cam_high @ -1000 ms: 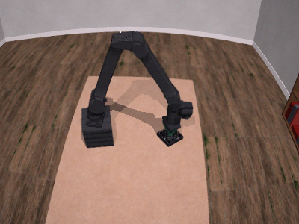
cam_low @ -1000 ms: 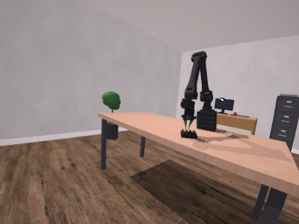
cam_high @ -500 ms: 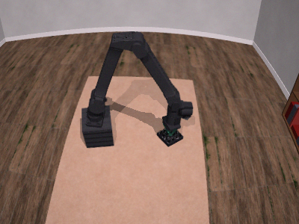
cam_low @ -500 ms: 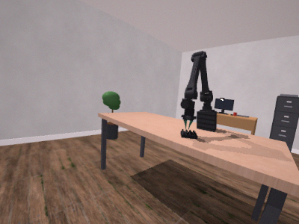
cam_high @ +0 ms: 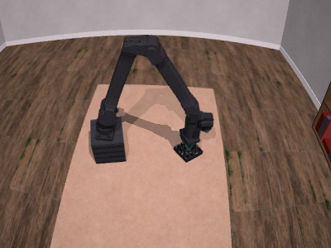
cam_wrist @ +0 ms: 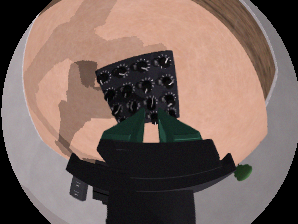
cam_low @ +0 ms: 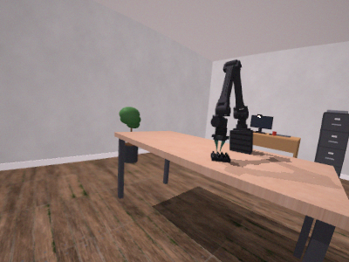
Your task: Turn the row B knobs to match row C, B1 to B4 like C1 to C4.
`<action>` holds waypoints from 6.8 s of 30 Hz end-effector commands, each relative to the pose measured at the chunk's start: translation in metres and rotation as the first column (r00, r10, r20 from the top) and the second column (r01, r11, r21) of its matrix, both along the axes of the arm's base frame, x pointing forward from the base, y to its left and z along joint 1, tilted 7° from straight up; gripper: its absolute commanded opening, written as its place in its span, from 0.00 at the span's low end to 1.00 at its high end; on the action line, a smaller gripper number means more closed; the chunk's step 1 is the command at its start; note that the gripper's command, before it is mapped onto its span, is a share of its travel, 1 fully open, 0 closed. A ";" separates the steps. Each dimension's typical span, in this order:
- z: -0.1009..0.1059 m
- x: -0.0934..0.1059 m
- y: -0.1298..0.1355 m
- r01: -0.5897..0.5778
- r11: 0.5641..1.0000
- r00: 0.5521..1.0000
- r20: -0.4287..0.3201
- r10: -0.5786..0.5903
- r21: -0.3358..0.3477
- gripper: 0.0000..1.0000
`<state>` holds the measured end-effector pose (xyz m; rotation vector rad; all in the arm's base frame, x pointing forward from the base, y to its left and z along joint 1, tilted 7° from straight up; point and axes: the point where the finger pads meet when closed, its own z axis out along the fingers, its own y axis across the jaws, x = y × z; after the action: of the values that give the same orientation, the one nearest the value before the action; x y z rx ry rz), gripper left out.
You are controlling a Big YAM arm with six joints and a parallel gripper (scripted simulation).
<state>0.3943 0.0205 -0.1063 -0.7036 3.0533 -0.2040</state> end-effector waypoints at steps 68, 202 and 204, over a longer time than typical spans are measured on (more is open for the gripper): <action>-0.012 0.017 -0.004 0.000 1.000 1.000 0.030 0.000 0.002 0.18; 0.039 0.019 0.010 -0.426 0.905 0.905 -0.009 0.426 -0.015 0.18; 0.041 0.020 0.010 -0.426 0.905 0.905 -0.009 0.426 -0.015 0.18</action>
<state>0.3958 0.0218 -0.0834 -1.3600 2.8453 -0.2073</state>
